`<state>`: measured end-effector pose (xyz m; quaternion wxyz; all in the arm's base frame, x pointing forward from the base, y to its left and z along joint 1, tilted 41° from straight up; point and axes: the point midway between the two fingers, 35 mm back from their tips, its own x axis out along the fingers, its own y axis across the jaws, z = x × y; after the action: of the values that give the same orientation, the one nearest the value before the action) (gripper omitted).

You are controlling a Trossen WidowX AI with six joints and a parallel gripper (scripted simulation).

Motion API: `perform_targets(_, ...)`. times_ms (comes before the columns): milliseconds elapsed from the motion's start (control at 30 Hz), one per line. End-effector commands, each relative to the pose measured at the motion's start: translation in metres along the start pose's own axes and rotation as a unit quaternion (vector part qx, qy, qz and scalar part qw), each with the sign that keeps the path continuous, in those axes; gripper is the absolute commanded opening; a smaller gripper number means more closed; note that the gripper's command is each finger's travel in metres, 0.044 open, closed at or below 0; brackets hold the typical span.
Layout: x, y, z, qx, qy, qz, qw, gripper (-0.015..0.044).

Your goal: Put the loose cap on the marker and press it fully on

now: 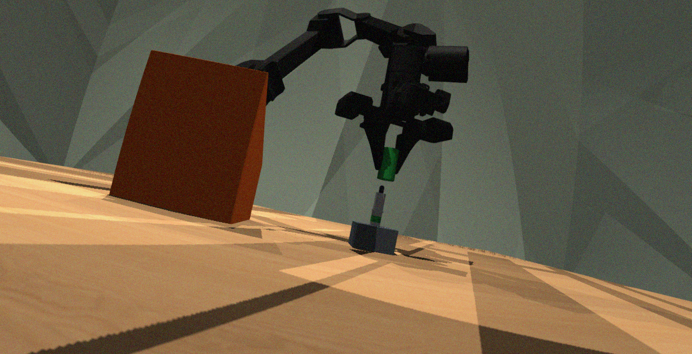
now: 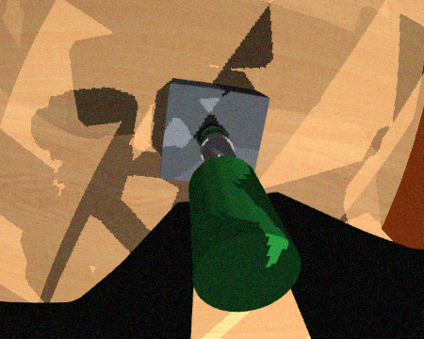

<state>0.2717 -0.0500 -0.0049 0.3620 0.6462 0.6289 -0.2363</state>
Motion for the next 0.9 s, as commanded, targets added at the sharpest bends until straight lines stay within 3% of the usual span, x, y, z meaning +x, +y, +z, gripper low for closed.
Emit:
perform_targets(0,0.008,-0.002,-0.001,0.005,0.004,-0.003,1.000,0.0000)
perform_targets(867,0.050,-0.003,-0.001,0.005,0.005,-0.002,1.000,0.0000)
